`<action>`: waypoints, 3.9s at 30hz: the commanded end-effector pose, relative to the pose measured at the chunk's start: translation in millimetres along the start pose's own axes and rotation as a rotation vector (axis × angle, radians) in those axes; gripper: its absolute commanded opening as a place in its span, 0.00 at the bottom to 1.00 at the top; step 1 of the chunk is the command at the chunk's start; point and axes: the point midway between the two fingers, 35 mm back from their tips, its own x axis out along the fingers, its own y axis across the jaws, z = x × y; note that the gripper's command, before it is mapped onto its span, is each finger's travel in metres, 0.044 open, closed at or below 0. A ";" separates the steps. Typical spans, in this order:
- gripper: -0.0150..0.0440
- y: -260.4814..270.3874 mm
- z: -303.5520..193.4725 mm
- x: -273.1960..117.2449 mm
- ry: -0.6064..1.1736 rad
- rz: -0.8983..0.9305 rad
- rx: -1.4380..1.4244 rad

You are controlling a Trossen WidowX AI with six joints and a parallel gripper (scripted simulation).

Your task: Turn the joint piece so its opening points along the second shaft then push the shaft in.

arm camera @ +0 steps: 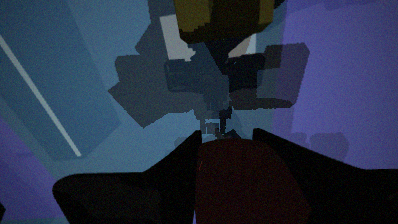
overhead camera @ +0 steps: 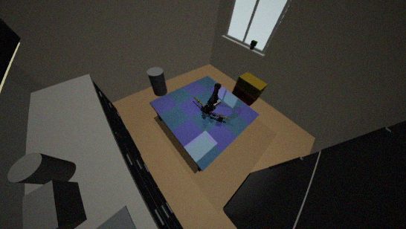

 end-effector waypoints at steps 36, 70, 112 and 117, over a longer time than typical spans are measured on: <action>0.25 3.9 -0.5 -4.5 -0.082 -0.002 -0.076; 0.90 3.5 -0.1 -4.2 -0.080 -0.003 -0.068; 1.00 10.8 -11.5 -97.6 -0.026 0.005 -0.678; 1.00 10.4 -13.0 -116.3 -0.035 0.003 -0.852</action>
